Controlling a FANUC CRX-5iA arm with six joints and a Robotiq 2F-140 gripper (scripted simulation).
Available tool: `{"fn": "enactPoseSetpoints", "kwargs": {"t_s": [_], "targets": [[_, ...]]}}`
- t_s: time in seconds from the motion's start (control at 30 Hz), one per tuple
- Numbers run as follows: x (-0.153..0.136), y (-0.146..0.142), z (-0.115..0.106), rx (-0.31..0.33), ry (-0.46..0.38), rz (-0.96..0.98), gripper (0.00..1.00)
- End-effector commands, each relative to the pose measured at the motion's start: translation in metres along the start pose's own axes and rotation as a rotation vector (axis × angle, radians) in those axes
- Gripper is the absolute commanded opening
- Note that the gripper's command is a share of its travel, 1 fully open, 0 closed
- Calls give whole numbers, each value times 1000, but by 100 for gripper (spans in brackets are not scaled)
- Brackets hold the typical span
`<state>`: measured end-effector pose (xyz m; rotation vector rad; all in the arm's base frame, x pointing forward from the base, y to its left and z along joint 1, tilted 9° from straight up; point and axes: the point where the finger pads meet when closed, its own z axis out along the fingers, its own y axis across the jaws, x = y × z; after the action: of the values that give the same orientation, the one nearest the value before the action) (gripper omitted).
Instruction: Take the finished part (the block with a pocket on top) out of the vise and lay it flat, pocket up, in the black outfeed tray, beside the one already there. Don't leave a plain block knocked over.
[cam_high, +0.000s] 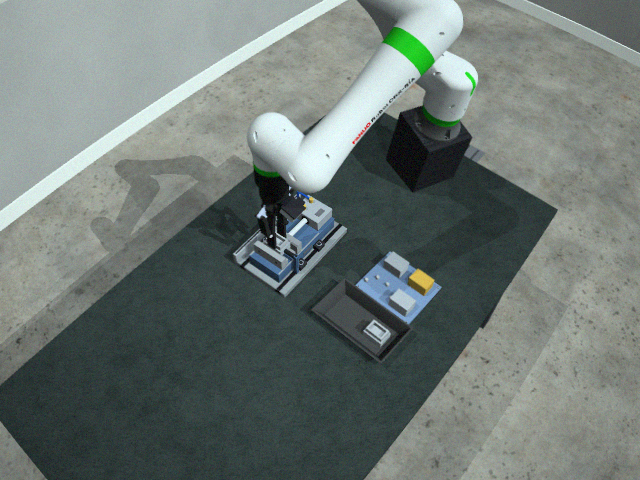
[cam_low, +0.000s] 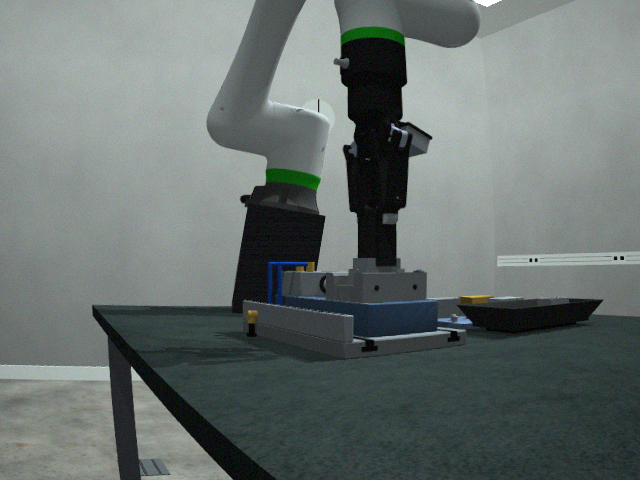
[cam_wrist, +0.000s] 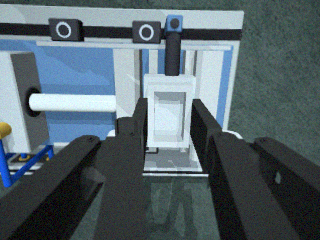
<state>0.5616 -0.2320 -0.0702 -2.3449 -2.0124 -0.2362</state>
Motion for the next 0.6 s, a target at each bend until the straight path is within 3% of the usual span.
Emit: {"fn": "enactPoseSetpoints", "kwargs": {"t_s": [0.0,0.57], "targets": [[0,1,-2,-2,-1,0,10],[0,1,-19,-2,-1,0,10]]}}
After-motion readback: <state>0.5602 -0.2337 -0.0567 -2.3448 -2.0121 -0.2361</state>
